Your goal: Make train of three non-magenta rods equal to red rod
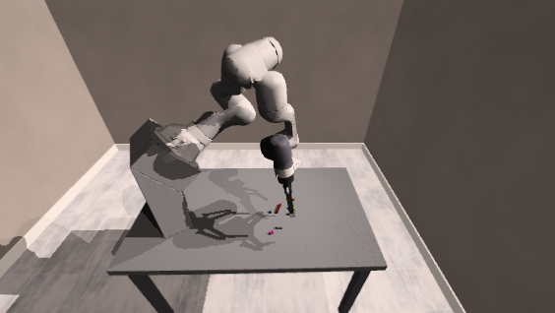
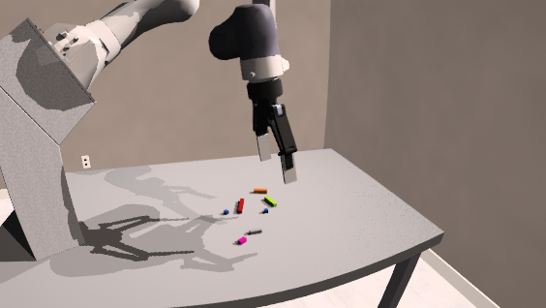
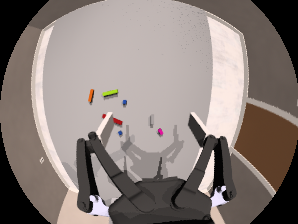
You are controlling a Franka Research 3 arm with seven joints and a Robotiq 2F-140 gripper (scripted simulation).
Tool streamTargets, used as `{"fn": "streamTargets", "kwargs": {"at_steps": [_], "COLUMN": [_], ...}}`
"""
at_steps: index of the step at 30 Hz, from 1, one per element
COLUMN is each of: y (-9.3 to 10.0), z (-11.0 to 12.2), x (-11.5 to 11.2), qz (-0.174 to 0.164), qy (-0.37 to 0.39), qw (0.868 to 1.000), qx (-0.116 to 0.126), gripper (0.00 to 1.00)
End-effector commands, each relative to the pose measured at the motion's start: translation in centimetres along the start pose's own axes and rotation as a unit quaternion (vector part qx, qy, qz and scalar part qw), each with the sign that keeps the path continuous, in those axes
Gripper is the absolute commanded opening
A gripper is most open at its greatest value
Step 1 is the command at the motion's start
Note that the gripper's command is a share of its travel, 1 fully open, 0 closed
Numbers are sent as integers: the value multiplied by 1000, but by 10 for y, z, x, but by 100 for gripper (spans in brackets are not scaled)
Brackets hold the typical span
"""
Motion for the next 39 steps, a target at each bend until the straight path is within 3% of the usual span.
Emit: {"fn": "streamTargets", "kwargs": {"at_steps": [1,3,4,13,14,23,24,31,32,39], "y": [0,0,-8,-8,-16,-16,-22,-22,-28,-28], "z": [-1,-1,2,2,4,4,5,5,6,6], "x": [0,0,-19,-19,-38,-38,-58,-58,-77,-77], "qz": [2,2,-3,-3,-9,-9,-17,-17,-24,-24], "qy": [8,8,3,3,-2,-2,-5,-5,-9,-9], "qw": [1000,1000,1000,1000,1000,1000,1000,1000,1000,1000], "qx": [0,0,0,0,1,1,2,2,2,2], "gripper": [100,100,100,100,100,100,100,100,100,100]}}
Point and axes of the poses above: the point where the finger pads meet when closed, its own y axis back along the fingers, its own z axis across the jaws, x = y × z, the point moved 8 cm from there along y, back along the fingers, and after that the axes turned 10 degrees about -y, right-handed, at the moved point
